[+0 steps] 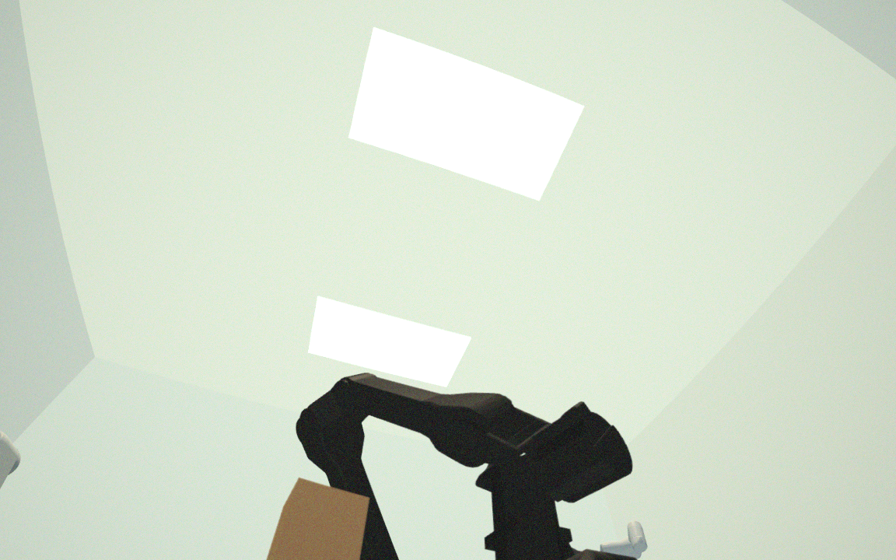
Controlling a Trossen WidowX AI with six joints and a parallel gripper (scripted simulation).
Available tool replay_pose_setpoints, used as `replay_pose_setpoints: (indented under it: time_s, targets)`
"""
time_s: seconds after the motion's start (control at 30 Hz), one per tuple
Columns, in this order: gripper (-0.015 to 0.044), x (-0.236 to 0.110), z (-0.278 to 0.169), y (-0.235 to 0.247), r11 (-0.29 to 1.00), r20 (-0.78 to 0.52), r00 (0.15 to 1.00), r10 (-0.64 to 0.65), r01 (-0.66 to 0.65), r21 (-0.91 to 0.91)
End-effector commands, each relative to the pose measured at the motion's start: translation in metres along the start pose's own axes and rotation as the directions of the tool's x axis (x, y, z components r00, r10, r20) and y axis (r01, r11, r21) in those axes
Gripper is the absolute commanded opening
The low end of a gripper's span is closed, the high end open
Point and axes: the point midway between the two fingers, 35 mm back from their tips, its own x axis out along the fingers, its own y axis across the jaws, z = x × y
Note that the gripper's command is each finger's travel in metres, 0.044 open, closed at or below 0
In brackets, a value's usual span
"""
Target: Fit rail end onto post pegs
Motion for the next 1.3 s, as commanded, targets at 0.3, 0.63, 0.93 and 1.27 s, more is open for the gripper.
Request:
replay_pose_setpoints:
  time_s: [0.3, 0.63, 0.93, 1.27]
  targets:
    - [0.0000, -0.003, -0.005, -0.002, 1.000, 0.004, 1.000, -0.007, 0.007, -0.003]
    - [0.0000, -0.002, -0.008, -0.002, 1.000, 0.004, 1.000, -0.007, 0.007, -0.003]
    - [0.0000, -0.001, -0.011, -0.002, 1.000, 0.004, 1.000, -0.007, 0.007, -0.003]
    - [0.0000, -0.002, -0.014, -0.003, 1.000, 0.004, 1.000, -0.006, 0.007, -0.003]
